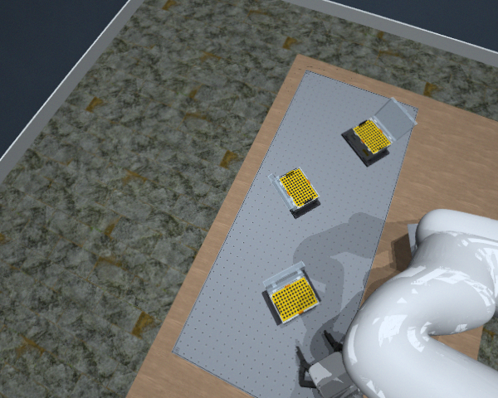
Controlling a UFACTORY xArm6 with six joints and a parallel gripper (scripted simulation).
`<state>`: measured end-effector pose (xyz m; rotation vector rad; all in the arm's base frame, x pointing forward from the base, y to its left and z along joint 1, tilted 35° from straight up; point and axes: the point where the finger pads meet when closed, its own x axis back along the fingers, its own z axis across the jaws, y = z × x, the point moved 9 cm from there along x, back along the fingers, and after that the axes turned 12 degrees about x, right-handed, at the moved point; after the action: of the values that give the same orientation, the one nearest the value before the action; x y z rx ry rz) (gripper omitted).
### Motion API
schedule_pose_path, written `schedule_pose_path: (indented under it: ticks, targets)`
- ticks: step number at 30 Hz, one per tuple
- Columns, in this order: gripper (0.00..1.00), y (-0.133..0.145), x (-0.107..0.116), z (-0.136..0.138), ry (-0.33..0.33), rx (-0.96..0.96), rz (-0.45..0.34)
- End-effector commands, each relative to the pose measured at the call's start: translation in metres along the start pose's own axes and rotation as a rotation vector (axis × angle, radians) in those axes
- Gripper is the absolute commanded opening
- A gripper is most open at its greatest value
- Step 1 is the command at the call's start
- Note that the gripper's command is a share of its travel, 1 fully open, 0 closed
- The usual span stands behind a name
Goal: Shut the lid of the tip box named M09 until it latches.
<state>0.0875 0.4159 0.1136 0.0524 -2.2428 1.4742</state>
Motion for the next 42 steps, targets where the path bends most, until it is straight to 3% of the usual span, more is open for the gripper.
schedule_pose_path:
  ticks: [1,17,42]
  targets:
    - [1.0,0.0,0.001,-0.001,-0.001,-0.002,-0.001]
    - [1.0,0.0,0.001,-0.001,-0.001,-0.002,-0.001]
    - [1.0,-0.08,0.082,0.016,-0.001,-0.002,-0.002]
